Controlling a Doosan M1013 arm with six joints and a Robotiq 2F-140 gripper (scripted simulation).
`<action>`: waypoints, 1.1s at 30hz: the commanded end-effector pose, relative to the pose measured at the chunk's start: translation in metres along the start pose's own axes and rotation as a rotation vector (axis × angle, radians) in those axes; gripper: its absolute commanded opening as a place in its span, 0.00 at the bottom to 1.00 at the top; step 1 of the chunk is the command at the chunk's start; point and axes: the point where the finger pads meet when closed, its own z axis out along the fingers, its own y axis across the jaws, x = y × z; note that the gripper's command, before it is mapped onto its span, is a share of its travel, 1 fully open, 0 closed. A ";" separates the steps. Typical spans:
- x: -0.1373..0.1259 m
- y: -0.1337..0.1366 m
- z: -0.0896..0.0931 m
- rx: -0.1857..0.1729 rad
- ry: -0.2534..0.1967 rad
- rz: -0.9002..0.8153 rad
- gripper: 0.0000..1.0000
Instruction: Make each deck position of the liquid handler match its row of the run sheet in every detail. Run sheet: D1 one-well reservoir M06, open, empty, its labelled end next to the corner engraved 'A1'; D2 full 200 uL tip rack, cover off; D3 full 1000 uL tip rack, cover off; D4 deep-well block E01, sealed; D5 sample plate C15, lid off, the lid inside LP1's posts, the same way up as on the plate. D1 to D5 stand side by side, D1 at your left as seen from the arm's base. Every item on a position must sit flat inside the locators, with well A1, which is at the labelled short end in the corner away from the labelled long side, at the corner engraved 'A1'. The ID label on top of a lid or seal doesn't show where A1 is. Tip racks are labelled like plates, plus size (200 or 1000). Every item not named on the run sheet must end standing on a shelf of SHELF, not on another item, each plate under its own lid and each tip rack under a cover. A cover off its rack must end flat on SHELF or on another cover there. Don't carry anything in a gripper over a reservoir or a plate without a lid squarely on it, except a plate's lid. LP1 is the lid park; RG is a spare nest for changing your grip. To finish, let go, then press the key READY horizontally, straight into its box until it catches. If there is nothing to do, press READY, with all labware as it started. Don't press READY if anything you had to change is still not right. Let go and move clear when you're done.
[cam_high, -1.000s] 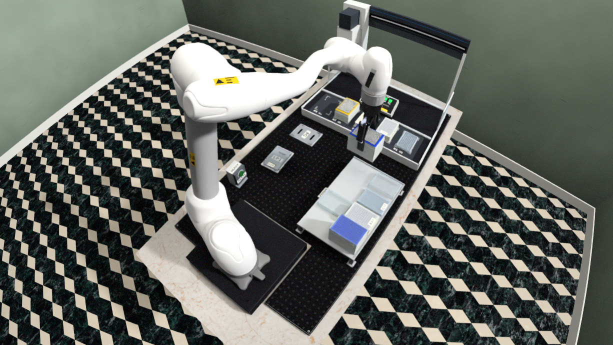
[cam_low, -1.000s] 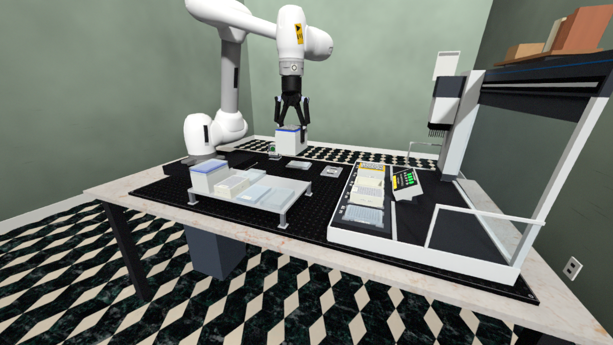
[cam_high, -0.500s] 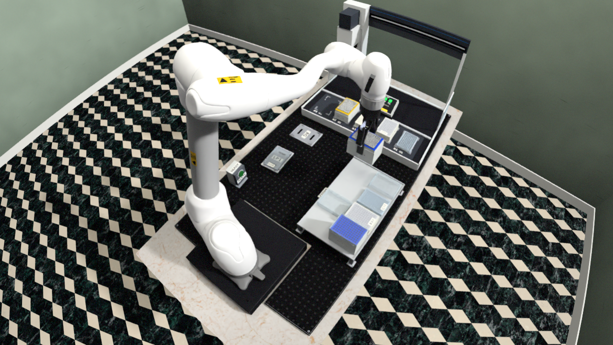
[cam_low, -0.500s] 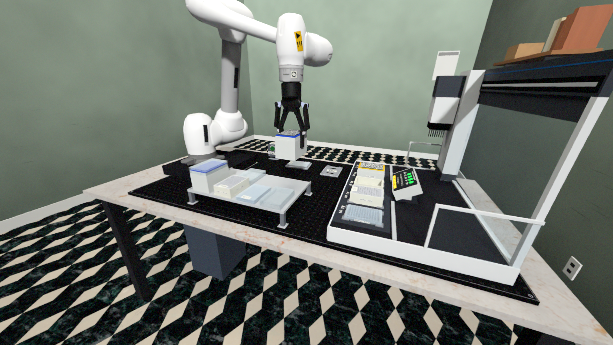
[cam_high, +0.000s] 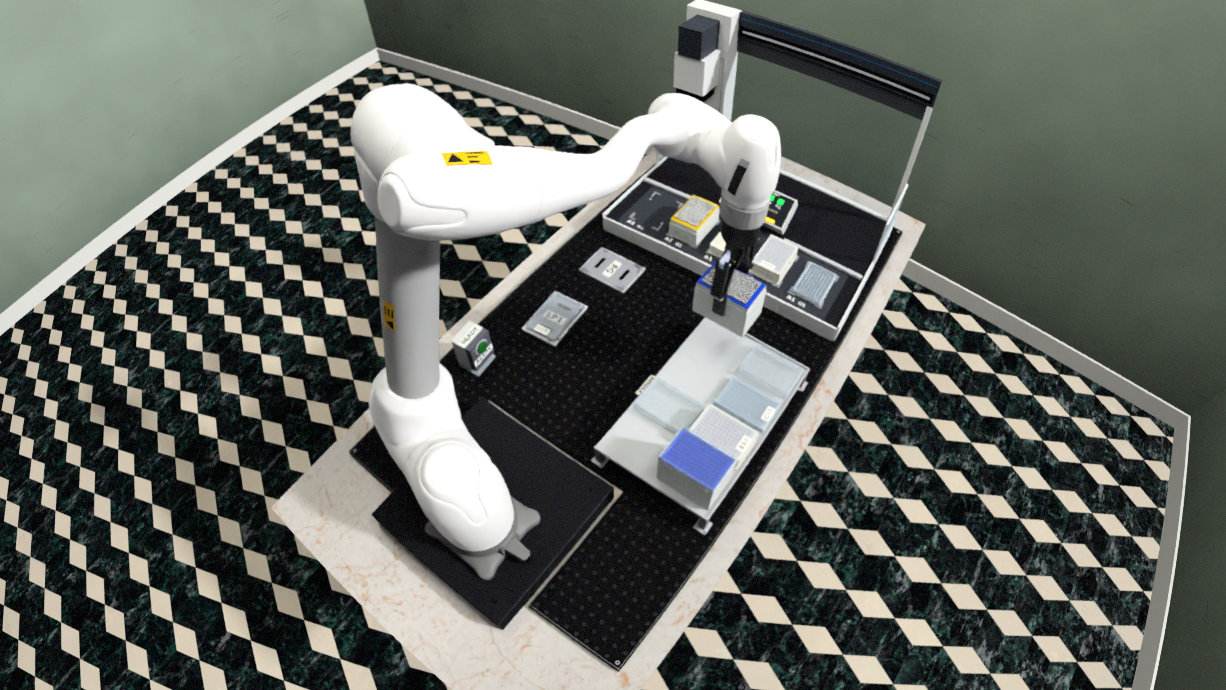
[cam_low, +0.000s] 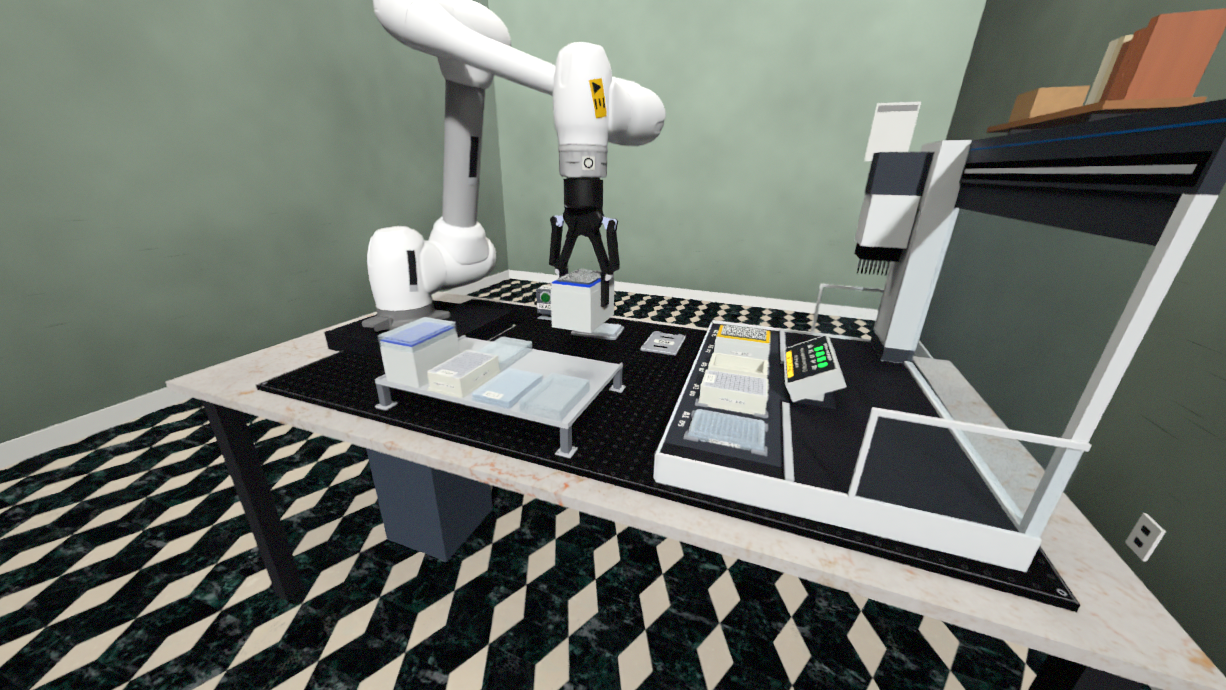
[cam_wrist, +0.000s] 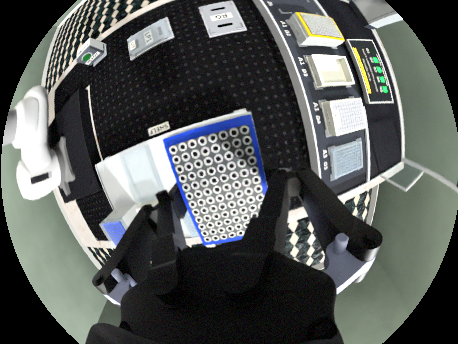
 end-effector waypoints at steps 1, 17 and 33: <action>0.000 0.000 0.004 -0.001 0.000 0.000 0.10; 0.000 0.000 0.027 -0.001 0.000 0.000 0.10; 0.000 0.000 0.050 -0.001 0.000 0.000 0.10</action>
